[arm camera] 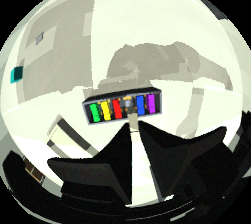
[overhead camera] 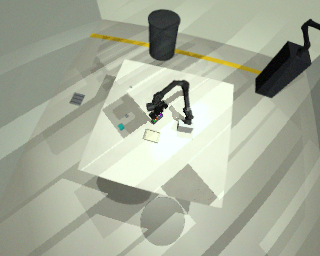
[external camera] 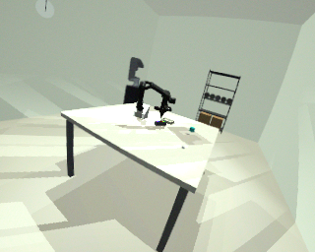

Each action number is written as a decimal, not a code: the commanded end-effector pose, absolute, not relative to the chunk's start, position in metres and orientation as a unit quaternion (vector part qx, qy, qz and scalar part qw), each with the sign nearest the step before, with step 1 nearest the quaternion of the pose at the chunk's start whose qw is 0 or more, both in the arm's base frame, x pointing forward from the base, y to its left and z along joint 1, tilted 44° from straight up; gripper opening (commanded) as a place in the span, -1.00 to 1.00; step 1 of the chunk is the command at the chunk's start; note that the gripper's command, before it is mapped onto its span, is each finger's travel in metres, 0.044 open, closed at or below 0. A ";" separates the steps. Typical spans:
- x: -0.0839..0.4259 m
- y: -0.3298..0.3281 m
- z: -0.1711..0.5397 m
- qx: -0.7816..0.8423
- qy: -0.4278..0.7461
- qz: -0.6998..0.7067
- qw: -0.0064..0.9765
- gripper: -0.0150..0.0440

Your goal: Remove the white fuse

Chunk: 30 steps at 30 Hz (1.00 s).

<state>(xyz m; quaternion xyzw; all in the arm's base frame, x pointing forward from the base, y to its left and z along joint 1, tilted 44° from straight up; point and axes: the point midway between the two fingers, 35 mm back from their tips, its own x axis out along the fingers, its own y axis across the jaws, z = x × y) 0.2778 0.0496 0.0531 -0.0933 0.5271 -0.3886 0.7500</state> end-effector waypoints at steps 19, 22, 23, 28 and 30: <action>0.290 0.133 -0.009 -0.085 0.530 -0.381 0.752 -0.49; 0.288 0.145 -0.021 -0.085 0.530 -0.381 0.752 -0.49; 0.288 0.148 -0.024 -0.084 0.530 -0.381 0.752 -0.49; 0.284 0.167 -0.044 -0.084 0.530 -0.382 0.752 -0.49; 0.281 0.174 -0.052 -0.084 0.530 -0.383 0.752 -0.49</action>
